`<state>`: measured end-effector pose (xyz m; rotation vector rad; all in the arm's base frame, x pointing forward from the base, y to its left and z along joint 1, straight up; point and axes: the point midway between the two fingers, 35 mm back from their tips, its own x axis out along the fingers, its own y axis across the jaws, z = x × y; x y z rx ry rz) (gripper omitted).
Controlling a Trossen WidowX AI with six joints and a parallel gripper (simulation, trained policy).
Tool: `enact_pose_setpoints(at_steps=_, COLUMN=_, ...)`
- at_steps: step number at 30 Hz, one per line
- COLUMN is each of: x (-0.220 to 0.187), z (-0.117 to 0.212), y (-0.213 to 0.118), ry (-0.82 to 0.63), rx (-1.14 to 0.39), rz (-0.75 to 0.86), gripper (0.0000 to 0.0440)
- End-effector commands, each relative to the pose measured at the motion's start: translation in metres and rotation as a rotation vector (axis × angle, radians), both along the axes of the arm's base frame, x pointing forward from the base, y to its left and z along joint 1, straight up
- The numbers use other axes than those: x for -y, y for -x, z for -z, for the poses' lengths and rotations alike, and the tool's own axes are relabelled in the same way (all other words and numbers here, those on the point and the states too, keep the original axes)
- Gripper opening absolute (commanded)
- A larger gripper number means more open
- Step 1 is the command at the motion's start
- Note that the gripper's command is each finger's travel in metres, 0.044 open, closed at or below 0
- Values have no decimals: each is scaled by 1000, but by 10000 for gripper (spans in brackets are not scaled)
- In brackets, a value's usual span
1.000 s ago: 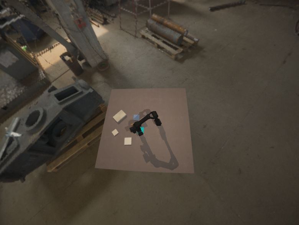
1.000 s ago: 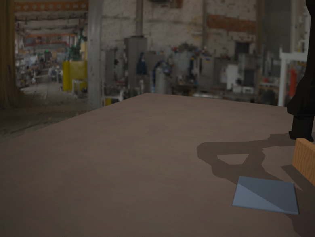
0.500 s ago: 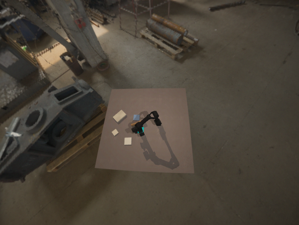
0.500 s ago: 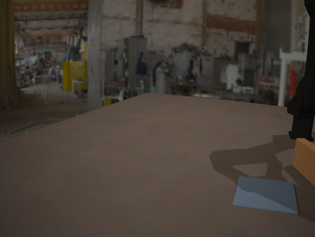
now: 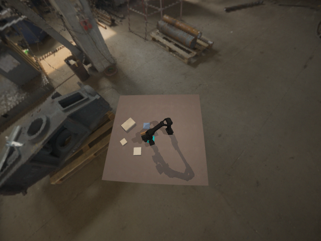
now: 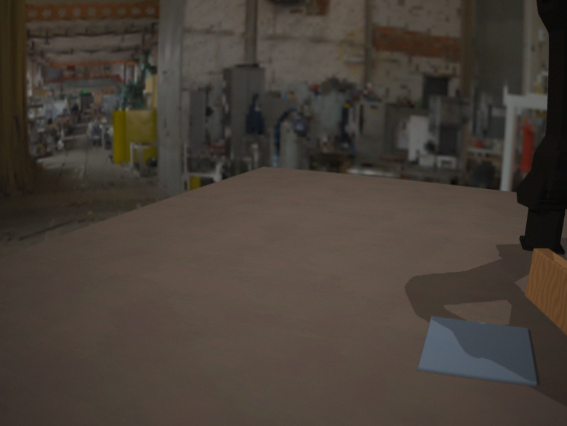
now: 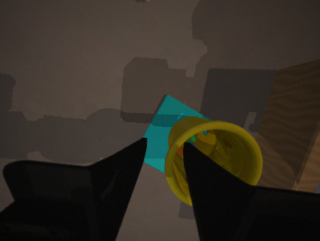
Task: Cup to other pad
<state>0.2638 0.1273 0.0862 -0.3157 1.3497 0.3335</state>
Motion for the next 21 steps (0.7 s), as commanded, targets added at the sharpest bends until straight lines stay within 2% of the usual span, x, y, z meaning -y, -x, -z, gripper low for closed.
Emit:
enact_pose_setpoints(at_steps=1, x=1, z=-3, y=4, ry=-18, rx=3, rz=8, gripper=181)
enact_pose_setpoints(at_steps=16, x=2, z=-39, y=10, ry=-102, rx=79, rz=44, gripper=261)
enact_pose_setpoints(at_steps=19, x=2, z=-49, y=9, ry=-117, rx=100, rz=51, gripper=299)
enact_pose_setpoints(at_steps=21, x=3, z=-55, y=8, ry=-126, rx=113, rz=59, gripper=342)
